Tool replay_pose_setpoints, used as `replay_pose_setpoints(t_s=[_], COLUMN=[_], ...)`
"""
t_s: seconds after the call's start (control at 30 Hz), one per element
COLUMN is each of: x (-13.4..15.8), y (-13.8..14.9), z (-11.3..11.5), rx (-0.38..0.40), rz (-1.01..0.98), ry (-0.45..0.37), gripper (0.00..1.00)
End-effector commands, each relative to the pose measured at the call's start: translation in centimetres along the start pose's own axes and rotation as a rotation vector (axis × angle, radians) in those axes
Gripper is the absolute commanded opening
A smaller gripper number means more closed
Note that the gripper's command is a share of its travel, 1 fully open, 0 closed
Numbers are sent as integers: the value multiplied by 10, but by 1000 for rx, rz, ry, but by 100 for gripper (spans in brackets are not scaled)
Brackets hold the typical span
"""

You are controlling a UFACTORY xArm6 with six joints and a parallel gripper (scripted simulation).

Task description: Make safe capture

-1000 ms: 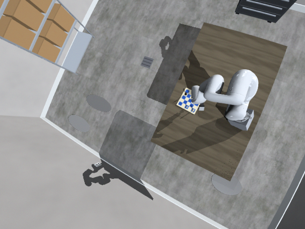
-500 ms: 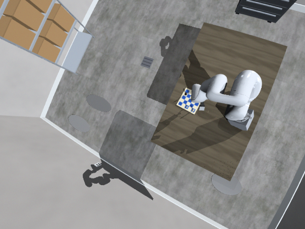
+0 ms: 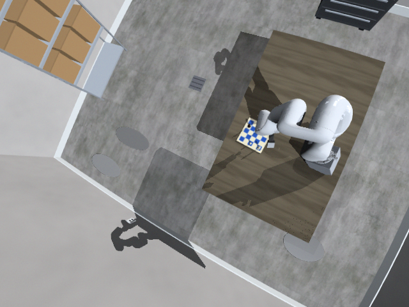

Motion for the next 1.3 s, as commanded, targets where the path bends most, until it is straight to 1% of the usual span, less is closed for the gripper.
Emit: replay_pose_setpoints(t_s=[0.0, 0.23, 0.4, 0.6, 0.67, 0.83, 1.03, 1.13, 1.27], x=[1, 1, -3, -14, -14, -27, -41, -45, -46], y=[1, 1, 8, 30, 30, 58, 88, 95, 97], z=[1, 1, 1, 1, 1, 1, 3, 3, 3], rx=[3, 2, -6, -25, -25, -30, -14, -7, -5], rz=[1, -2, -47, -179, -179, -318, -447, -477, -485], ry=[32, 33, 42, 54, 54, 48, 36, 34, 33], gripper=[0, 0, 0, 0, 0, 0, 0, 0, 0])
Point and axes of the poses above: the point where the finger pads meet when closed, its own z axis back along the fingers, its own y axis across the jaws, x = y × z, the point moved 2 cm from there along z, back along the fingers, and after that the axes turned 11 degrees about -z, right-handed, at the moved point
